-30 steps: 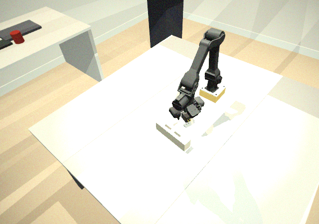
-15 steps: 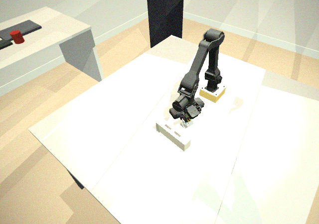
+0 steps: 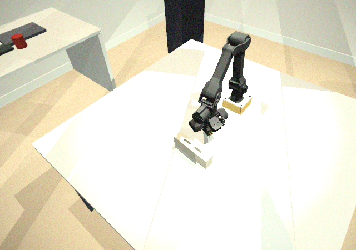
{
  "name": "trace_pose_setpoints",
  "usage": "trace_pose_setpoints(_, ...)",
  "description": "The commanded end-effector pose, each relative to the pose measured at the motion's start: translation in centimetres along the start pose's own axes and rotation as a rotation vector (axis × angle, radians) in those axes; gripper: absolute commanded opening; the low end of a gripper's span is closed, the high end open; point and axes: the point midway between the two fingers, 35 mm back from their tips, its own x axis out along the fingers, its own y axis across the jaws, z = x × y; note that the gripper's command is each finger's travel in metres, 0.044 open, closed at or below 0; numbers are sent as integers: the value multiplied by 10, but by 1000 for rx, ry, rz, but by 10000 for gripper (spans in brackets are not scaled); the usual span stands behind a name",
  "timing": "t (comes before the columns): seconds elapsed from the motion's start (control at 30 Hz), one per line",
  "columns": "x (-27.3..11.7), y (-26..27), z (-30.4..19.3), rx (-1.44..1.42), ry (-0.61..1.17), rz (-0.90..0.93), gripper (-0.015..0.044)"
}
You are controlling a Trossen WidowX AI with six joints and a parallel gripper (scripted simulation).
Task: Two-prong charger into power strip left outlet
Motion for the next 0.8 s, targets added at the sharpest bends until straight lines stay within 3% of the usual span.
trace_pose_setpoints(0.0,-17,-3,0,0,-6,-10,0)
trace_pose_setpoints(0.23,-48,-1,-4,-3,-7,-9,0)
trace_pose_setpoints(0.77,-45,-2,5,147,-15,-1,0)
